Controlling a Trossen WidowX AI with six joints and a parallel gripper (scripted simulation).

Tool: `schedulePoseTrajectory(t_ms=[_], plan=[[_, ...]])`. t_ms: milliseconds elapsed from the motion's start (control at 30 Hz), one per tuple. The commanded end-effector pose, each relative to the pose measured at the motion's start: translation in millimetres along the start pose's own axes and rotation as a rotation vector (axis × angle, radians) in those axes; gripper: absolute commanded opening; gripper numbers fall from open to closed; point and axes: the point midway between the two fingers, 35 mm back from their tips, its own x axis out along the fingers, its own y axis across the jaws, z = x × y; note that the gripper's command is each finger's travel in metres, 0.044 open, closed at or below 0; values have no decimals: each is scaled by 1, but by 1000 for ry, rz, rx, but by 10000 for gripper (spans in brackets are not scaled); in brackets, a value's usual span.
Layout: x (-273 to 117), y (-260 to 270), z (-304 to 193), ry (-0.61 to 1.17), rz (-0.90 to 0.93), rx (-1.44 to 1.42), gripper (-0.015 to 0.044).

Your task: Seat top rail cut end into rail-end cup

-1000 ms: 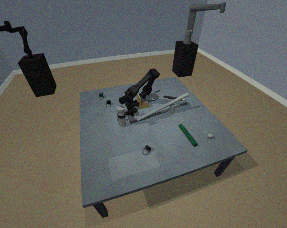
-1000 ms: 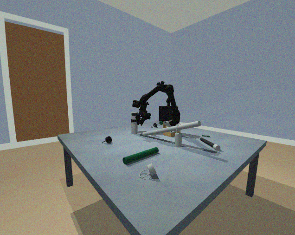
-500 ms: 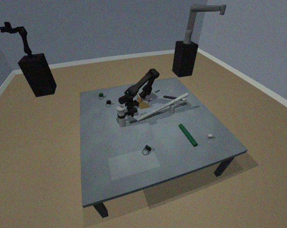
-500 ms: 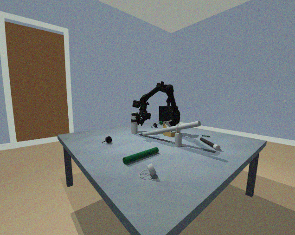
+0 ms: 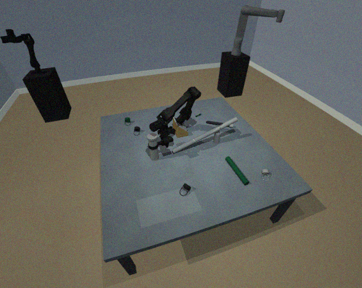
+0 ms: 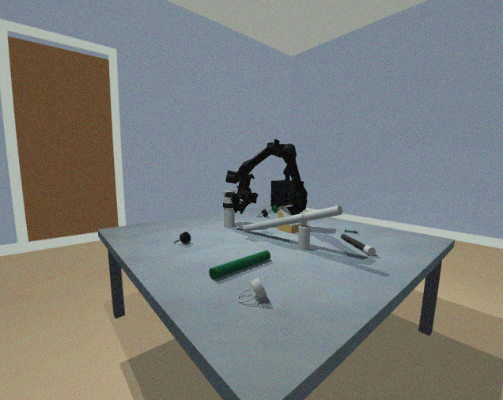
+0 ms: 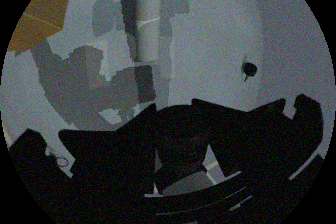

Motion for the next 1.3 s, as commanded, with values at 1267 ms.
schedulePoseTrajectory(t_ms=[1267], plan=[[-119, -23, 139, -116, -211, 1432, 440]])
